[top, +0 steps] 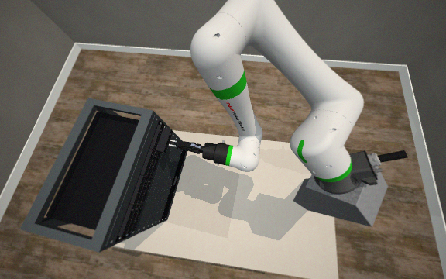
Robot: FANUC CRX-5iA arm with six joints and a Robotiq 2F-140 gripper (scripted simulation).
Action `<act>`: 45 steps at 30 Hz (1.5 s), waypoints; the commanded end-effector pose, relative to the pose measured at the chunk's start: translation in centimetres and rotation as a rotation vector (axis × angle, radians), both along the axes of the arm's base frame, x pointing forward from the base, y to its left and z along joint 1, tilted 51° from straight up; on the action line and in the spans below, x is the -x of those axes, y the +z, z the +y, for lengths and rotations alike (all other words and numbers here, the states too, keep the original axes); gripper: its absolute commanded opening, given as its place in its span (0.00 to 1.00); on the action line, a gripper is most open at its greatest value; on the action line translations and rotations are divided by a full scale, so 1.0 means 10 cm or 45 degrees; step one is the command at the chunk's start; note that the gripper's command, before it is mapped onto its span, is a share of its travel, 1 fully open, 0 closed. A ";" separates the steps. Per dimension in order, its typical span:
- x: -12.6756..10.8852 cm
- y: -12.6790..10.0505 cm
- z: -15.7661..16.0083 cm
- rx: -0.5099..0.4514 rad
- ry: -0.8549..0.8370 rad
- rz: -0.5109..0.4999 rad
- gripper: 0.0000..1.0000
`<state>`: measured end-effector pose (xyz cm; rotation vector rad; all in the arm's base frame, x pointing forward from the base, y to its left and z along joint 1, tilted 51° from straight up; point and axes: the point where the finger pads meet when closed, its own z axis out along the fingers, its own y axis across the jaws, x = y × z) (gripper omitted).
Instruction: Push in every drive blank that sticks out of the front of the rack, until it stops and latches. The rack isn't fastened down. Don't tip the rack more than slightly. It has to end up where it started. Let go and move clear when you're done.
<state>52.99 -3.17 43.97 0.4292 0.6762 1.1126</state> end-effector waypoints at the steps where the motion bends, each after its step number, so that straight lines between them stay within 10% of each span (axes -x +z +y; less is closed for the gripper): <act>1: 0.00 0.00 0.00 0.000 0.000 -0.001 0.10; 45: 0.69 -0.49 0.06 0.000 0.000 -0.001 0.10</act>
